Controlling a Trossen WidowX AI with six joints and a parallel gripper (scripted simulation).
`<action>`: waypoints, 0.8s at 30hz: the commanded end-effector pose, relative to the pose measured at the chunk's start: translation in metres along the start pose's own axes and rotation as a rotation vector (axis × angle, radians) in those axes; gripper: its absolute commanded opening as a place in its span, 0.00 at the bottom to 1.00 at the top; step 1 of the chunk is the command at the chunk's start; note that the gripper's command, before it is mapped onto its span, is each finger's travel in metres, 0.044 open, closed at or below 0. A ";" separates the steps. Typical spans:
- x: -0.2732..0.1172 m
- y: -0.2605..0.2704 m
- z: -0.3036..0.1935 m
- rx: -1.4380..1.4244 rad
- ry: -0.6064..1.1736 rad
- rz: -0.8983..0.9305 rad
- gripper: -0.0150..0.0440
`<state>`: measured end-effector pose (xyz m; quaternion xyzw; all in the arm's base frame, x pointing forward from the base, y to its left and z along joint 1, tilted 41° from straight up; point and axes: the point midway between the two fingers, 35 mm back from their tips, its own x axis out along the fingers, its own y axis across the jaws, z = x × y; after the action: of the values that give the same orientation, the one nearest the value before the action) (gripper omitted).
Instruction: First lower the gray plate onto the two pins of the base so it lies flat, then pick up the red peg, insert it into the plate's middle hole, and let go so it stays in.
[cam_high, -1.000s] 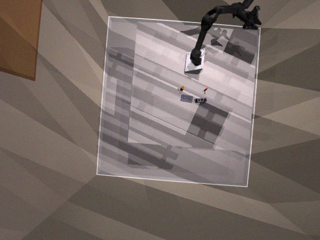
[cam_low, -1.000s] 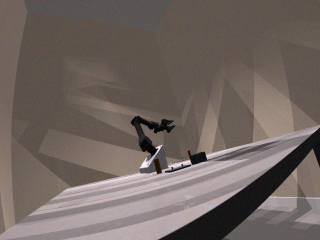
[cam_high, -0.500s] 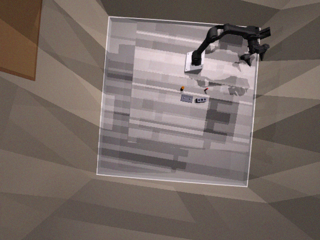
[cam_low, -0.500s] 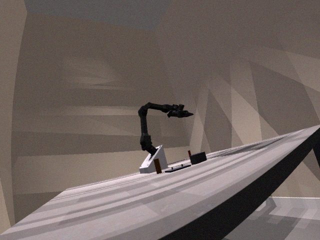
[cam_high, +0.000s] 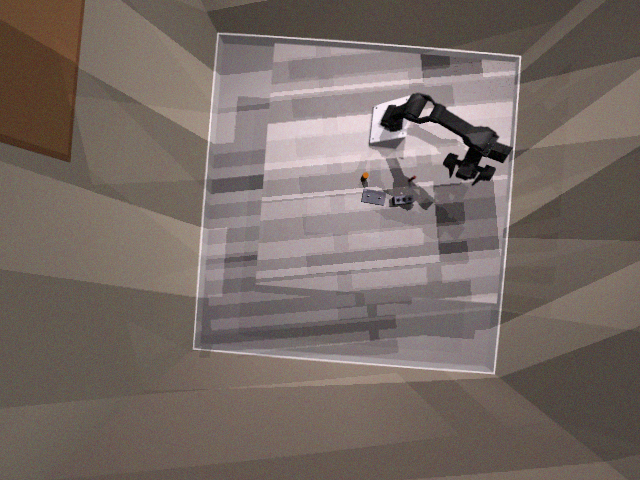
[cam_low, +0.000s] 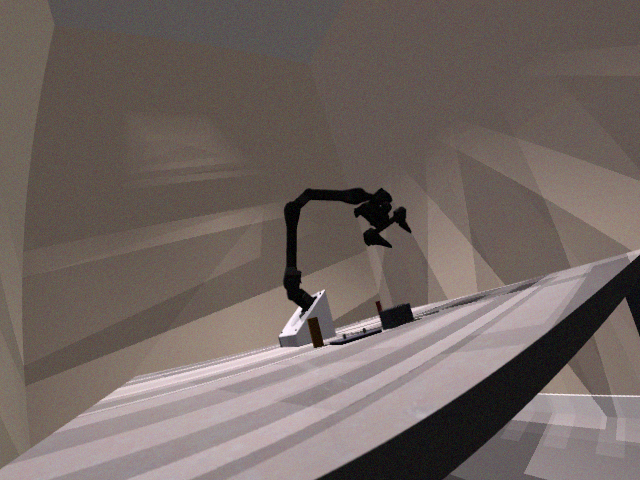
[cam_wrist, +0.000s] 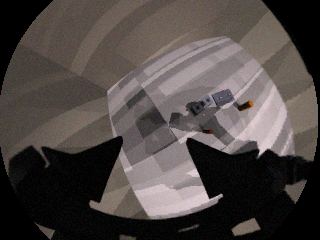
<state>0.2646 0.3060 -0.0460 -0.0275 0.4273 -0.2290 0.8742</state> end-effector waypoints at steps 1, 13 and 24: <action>0.038 -0.035 0.039 0.243 0.077 -0.146 1.00; 0.112 -0.151 0.102 0.854 0.206 -0.562 1.00; 0.167 -0.178 0.079 0.853 0.204 -0.563 1.00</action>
<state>0.3478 0.0705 -0.0665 0.2454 0.3532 -0.6101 0.6655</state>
